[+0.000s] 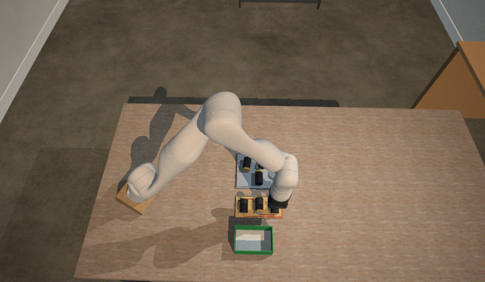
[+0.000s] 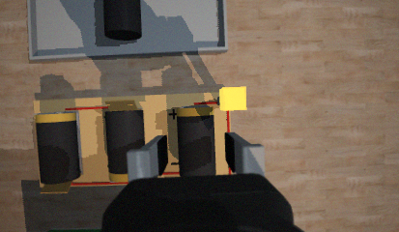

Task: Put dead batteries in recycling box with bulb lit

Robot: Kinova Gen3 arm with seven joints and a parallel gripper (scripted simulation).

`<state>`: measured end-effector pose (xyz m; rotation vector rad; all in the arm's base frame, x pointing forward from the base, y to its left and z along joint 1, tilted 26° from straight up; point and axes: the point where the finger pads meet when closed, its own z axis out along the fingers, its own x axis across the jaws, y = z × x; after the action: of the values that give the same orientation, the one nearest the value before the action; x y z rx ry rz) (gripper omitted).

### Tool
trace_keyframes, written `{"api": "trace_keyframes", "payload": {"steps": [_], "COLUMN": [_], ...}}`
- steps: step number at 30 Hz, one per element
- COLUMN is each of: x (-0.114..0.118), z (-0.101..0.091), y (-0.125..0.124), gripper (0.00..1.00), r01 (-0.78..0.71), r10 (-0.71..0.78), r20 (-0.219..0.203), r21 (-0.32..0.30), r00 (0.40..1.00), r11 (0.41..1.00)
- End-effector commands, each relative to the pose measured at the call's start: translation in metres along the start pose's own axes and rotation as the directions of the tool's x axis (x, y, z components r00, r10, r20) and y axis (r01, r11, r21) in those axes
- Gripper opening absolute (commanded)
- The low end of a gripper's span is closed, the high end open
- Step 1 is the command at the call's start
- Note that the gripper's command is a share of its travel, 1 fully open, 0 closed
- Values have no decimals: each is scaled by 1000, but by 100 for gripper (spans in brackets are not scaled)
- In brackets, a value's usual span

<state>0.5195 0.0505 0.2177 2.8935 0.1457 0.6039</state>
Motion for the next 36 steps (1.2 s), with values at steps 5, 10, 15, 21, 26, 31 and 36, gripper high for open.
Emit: {"api": "trace_keyframes", "payload": {"steps": [5, 10, 15, 21, 26, 31, 36], "x": [1, 1, 1, 1, 1, 1, 1], "z": [-1, -1, -1, -1, -1, 4, 26], "y": [0, 0, 0, 0, 0, 0, 0], "gripper": [90, 90, 90, 90, 90, 90, 90], "r01": [0, 0, 0, 0, 0, 0, 0], "r10": [0, 0, 0, 0, 0, 0, 0], "r20": [-1, -1, -1, -1, -1, -1, -1], "r21": [1, 1, 1, 1, 1, 1, 1], "r00": [1000, 1000, 1000, 1000, 1000, 1000, 1000], "r11": [1000, 1000, 1000, 1000, 1000, 1000, 1000]}}
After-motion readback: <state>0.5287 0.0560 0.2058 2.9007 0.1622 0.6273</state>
